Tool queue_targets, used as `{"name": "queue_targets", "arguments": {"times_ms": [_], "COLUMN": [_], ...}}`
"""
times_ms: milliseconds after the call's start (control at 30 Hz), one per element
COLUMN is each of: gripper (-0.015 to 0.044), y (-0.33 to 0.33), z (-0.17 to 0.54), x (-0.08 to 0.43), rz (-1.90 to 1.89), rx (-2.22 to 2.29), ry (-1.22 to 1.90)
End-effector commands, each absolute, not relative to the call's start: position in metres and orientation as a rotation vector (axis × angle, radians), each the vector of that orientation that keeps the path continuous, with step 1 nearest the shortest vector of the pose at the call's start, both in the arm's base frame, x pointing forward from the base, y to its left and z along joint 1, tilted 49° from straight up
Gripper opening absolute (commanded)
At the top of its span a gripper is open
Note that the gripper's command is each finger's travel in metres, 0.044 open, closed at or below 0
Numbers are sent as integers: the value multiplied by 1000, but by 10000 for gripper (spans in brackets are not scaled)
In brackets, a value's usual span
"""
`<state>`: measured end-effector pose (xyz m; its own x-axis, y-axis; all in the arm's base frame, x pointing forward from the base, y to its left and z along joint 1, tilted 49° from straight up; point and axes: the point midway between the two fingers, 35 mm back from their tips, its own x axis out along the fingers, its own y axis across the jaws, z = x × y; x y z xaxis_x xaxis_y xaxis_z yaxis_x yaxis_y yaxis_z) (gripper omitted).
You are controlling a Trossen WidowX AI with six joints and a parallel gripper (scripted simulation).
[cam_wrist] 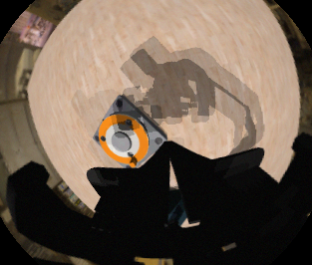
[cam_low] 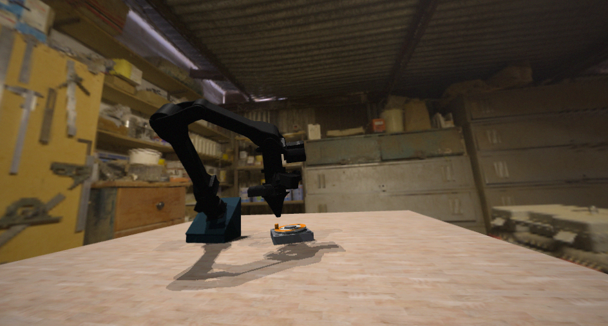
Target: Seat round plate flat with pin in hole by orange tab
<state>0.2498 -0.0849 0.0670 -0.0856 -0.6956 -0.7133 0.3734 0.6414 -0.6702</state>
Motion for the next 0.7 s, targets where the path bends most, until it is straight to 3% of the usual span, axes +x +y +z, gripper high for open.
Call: {"name": "queue_targets", "arguments": {"times_ms": [0, 233, 667], "gripper": [0, 0, 0], "y": [-44, -30, -65], "z": [34, 22, -9], "x": [235, 226, 218], "rz": [-812, -781, -783], "rx": [-467, -546, -547], "ry": [1529, 1575, 1575]}}
